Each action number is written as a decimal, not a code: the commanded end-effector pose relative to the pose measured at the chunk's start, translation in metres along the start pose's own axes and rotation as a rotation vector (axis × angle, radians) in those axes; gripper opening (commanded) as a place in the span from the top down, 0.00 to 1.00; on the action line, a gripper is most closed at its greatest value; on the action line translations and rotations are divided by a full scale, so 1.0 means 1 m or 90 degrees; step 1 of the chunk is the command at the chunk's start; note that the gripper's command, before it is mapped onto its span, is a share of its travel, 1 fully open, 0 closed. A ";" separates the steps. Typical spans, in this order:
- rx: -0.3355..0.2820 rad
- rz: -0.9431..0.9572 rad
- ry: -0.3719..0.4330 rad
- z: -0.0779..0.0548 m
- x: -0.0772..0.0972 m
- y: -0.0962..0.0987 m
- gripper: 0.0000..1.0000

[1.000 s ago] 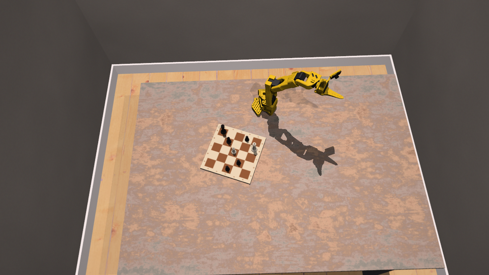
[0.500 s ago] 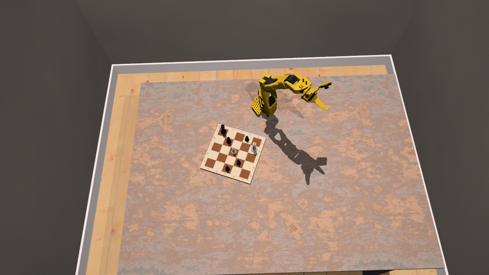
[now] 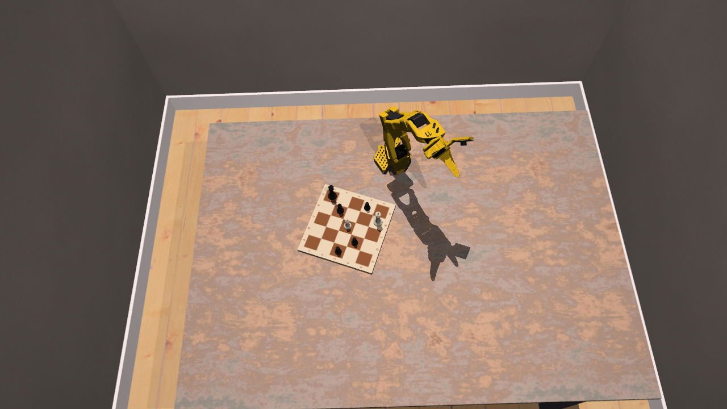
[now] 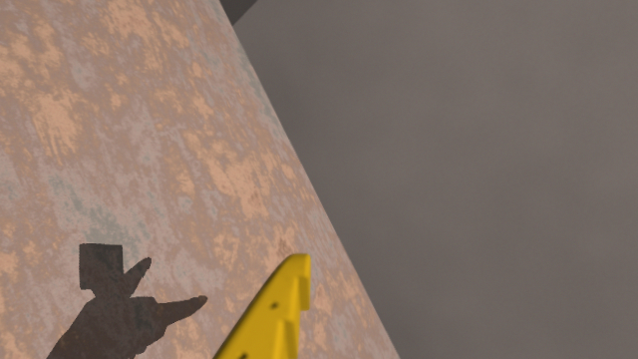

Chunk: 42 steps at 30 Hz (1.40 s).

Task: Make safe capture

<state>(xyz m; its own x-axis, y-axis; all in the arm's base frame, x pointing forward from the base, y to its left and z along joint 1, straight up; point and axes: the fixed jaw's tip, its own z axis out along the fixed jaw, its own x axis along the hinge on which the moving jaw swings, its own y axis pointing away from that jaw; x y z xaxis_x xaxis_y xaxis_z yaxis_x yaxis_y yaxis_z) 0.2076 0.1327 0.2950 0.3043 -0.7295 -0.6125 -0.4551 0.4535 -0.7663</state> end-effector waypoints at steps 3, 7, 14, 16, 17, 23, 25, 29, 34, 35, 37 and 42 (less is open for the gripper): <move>0.052 0.076 0.088 -0.015 0.037 -0.012 0.21; 0.067 0.100 0.113 -0.020 0.048 -0.015 0.22; 0.139 0.202 0.213 -0.043 0.088 -0.021 0.28; 0.160 0.228 0.238 -0.050 0.098 -0.021 0.29; 0.160 0.228 0.238 -0.050 0.098 -0.021 0.29; 0.203 0.281 0.284 -0.064 0.116 -0.020 0.32; 0.248 0.334 0.328 -0.078 0.133 -0.018 0.35; 0.296 0.386 0.369 -0.091 0.149 -0.014 0.38; 0.345 0.436 0.406 -0.105 0.163 -0.009 0.40; 0.370 0.461 0.423 -0.112 0.169 -0.006 0.42; 0.395 0.485 0.439 -0.118 0.176 -0.003 0.43; 0.469 0.552 0.482 -0.136 0.192 0.007 0.47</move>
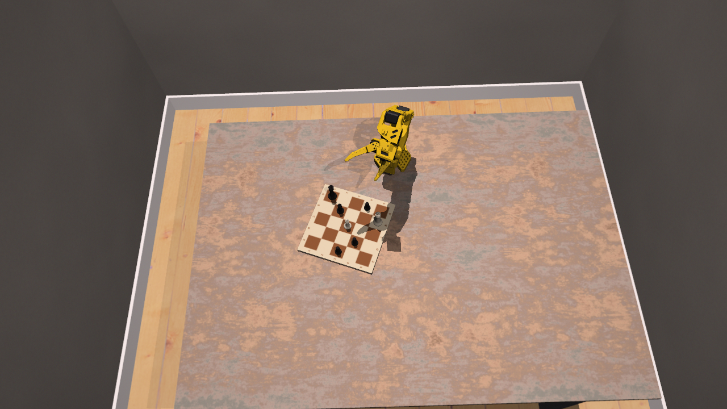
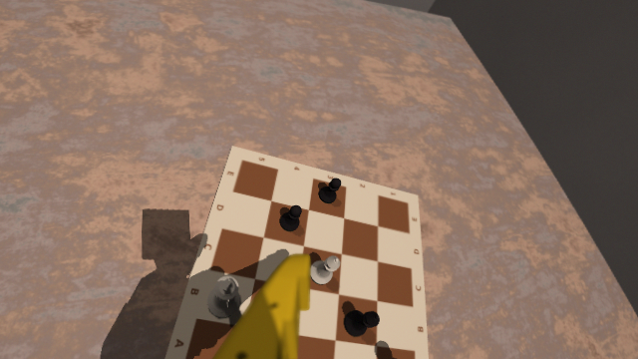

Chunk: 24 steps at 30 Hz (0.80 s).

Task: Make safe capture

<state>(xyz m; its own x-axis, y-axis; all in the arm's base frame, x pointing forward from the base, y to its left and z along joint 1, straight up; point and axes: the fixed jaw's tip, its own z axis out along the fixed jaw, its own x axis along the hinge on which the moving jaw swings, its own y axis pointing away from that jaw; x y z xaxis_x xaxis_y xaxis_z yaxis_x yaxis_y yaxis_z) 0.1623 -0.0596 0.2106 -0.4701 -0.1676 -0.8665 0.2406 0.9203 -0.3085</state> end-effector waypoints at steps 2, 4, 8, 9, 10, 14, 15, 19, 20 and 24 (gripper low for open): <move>0.076 0.083 0.044 -0.001 0.026 -0.017 0.48; 0.096 0.107 0.054 -0.002 0.032 -0.020 0.49; 0.151 0.173 0.081 -0.004 0.051 -0.030 0.52; 0.168 0.193 0.088 -0.005 0.056 -0.033 0.53; 0.184 0.212 0.095 -0.005 0.062 -0.035 0.54; 0.226 0.262 0.110 -0.007 0.075 -0.041 0.56; 0.226 0.262 0.110 -0.007 0.075 -0.041 0.56; 0.268 0.311 0.124 -0.010 0.089 -0.046 0.58; 0.276 0.320 0.126 -0.010 0.091 -0.047 0.58; 0.298 0.346 0.132 -0.012 0.098 -0.050 0.59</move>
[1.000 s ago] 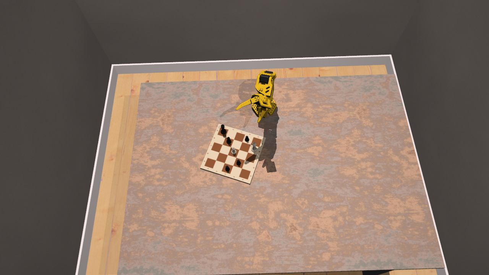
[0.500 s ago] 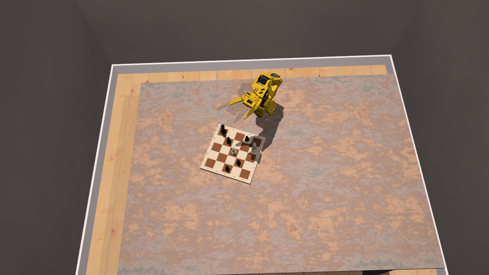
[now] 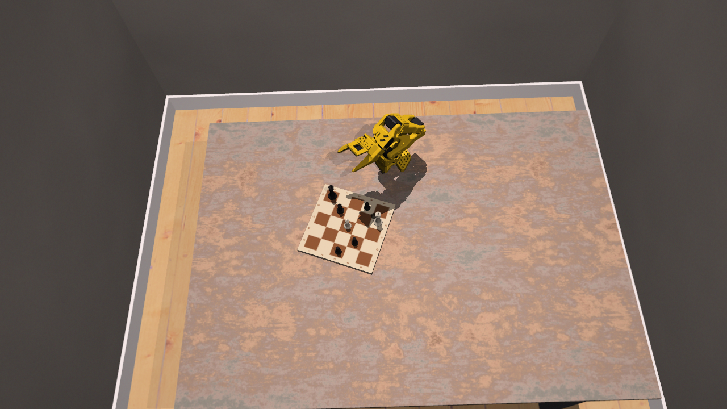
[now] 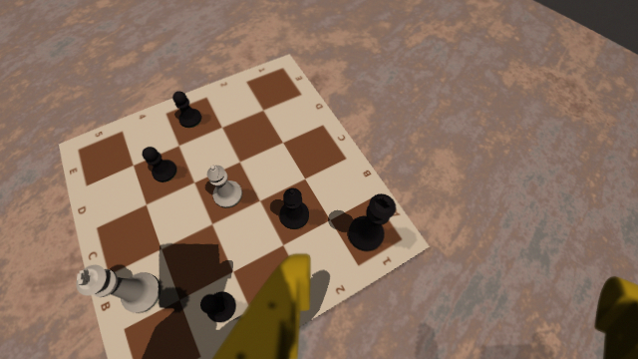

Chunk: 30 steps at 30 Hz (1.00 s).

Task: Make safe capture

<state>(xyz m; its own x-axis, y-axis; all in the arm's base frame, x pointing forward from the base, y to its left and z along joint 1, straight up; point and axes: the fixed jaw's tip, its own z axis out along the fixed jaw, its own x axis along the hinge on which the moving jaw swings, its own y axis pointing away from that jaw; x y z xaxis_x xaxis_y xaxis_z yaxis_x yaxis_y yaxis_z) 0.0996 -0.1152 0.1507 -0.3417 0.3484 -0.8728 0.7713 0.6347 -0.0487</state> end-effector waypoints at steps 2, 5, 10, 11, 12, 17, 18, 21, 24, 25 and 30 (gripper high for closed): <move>0.026 0.030 0.011 0.002 0.007 -0.007 0.60; 0.030 0.035 0.012 0.002 0.008 -0.008 0.60; 0.030 0.036 0.013 0.002 0.008 -0.008 0.60; 0.030 0.036 0.013 0.002 0.008 -0.008 0.60; 0.030 0.036 0.013 0.002 0.008 -0.008 0.60; 0.030 0.036 0.013 0.002 0.008 -0.008 0.60; 0.030 0.036 0.013 0.002 0.008 -0.008 0.60; 0.030 0.036 0.013 0.002 0.008 -0.008 0.60; 0.030 0.036 0.013 0.002 0.008 -0.008 0.60; 0.030 0.036 0.013 0.002 0.008 -0.008 0.60; 0.030 0.036 0.013 0.002 0.008 -0.008 0.60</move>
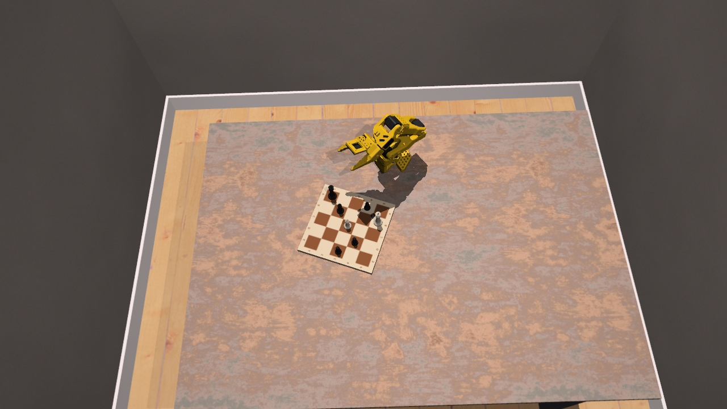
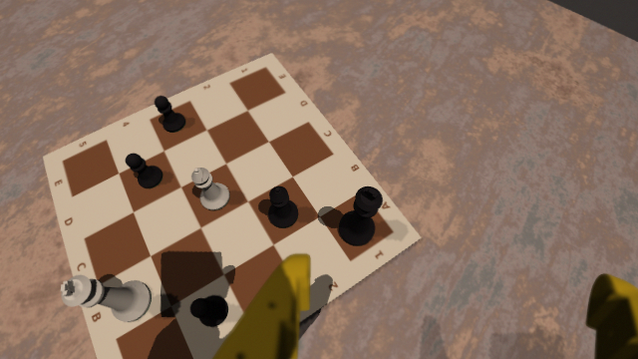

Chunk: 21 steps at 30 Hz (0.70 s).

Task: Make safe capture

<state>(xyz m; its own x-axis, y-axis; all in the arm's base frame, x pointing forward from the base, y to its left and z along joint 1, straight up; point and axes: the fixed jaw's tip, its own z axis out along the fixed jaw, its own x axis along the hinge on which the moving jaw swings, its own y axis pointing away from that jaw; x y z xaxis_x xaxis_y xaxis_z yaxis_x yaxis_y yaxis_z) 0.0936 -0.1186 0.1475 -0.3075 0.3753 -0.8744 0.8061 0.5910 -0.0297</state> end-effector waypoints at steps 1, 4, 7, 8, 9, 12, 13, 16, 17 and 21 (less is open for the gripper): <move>0.005 0.008 0.012 0.002 0.004 -0.001 0.60; 0.005 0.008 0.013 0.002 0.004 -0.001 0.60; 0.001 0.005 0.034 0.002 0.007 -0.001 0.62; -0.002 0.003 0.052 0.003 0.008 0.000 0.63; -0.006 0.000 0.075 0.003 0.011 0.001 0.65; -0.011 -0.004 0.104 0.003 0.014 0.002 0.68; -0.016 -0.009 0.138 0.004 0.017 0.004 0.70; -0.036 -0.028 0.256 0.004 0.029 0.008 0.80; -0.042 -0.035 0.297 0.004 0.033 0.010 0.83; -0.062 -0.061 0.436 0.002 0.045 0.015 0.95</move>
<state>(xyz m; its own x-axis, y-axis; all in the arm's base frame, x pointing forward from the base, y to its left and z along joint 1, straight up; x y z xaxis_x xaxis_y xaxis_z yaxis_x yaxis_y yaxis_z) 0.0920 -0.1016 0.1157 -0.5647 0.6191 -0.5457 0.7507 0.6601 -0.0279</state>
